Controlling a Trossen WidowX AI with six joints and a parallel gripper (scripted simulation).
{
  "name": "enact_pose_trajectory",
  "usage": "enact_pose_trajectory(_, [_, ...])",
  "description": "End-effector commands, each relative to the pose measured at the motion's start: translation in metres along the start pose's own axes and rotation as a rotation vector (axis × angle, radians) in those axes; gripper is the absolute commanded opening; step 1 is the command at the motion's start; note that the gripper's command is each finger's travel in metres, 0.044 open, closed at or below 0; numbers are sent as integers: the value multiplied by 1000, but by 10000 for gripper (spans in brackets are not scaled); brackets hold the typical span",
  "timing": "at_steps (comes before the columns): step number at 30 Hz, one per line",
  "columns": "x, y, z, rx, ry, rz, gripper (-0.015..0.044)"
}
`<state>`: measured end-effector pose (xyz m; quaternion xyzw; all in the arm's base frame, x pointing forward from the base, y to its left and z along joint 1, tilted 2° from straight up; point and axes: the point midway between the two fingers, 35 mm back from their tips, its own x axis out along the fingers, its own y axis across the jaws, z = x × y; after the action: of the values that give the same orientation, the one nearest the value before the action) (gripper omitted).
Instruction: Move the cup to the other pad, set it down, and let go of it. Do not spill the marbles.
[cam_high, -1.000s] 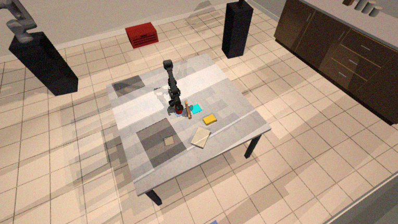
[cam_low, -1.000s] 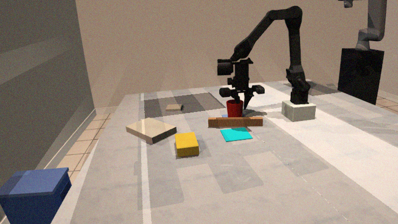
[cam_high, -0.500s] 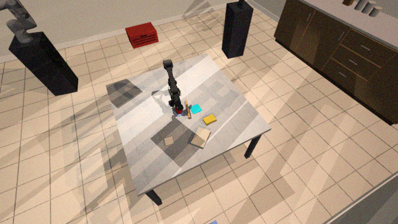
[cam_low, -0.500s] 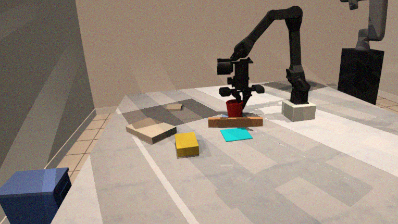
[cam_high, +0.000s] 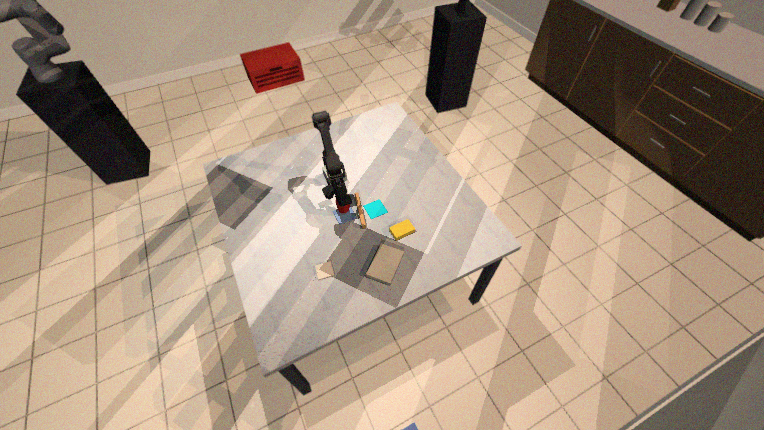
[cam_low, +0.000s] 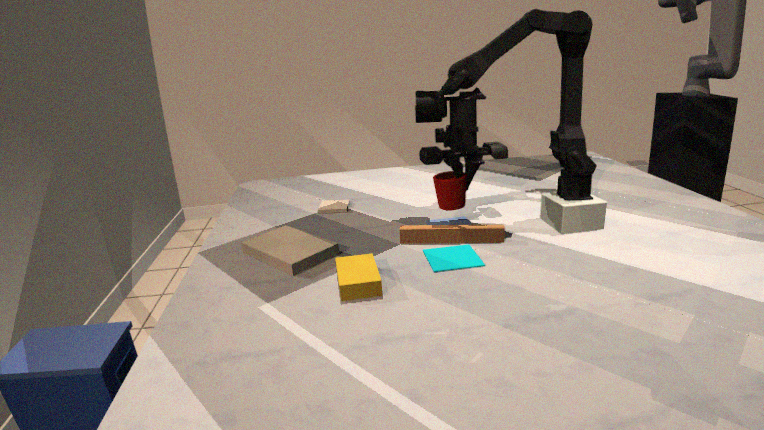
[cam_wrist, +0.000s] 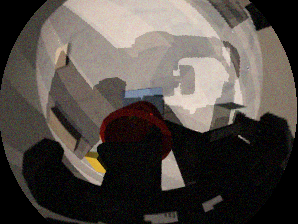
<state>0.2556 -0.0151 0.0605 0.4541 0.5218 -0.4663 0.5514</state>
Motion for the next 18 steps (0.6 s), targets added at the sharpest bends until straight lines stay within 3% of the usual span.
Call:
enact_pose_trajectory(1, [-10, 0, 0, 3, -3, 0, 0])
enact_pose_trajectory(18, [-8, 1, -1, 0, 0, 3, 0])
